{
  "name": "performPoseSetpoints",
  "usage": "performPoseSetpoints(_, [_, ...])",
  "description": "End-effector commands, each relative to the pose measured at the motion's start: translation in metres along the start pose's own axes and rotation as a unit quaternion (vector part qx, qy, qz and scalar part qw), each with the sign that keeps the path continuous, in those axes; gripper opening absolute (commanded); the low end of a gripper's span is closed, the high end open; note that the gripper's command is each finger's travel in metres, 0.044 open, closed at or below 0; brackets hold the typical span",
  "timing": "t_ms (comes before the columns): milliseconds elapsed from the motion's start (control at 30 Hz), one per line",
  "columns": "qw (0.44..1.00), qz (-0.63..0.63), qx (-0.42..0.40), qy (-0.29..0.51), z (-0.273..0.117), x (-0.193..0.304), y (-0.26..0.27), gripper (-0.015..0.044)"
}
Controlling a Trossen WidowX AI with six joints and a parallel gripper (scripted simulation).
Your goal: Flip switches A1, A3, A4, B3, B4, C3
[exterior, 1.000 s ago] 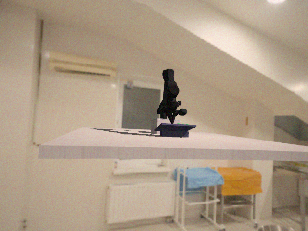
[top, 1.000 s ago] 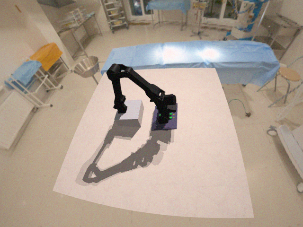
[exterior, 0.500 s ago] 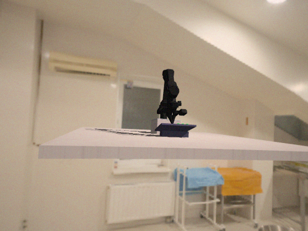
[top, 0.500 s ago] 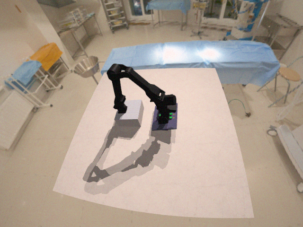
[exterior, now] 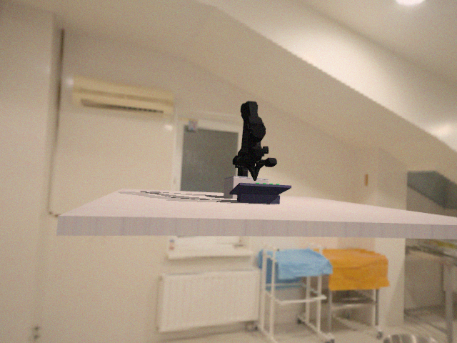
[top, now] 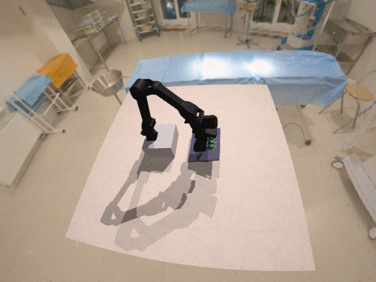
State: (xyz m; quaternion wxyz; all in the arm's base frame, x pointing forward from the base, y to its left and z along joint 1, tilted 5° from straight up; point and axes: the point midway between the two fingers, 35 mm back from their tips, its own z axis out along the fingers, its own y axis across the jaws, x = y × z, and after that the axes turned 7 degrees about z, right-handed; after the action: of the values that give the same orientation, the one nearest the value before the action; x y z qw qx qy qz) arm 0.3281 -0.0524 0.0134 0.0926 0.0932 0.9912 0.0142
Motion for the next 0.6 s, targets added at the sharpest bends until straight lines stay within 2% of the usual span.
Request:
performPoseSetpoints(0, [1.0, -0.003, -0.001, -0.016, -0.04, -0.009, 0.001, 0.0])
performPoseSetpoints(433, [1.0, -0.003, -0.002, -0.015, -0.037, 0.017, 0.028, 0.0])
performPoseSetpoints(567, [1.0, -0.003, 0.0, -0.003, -0.006, 0.015, 0.028, 0.0])
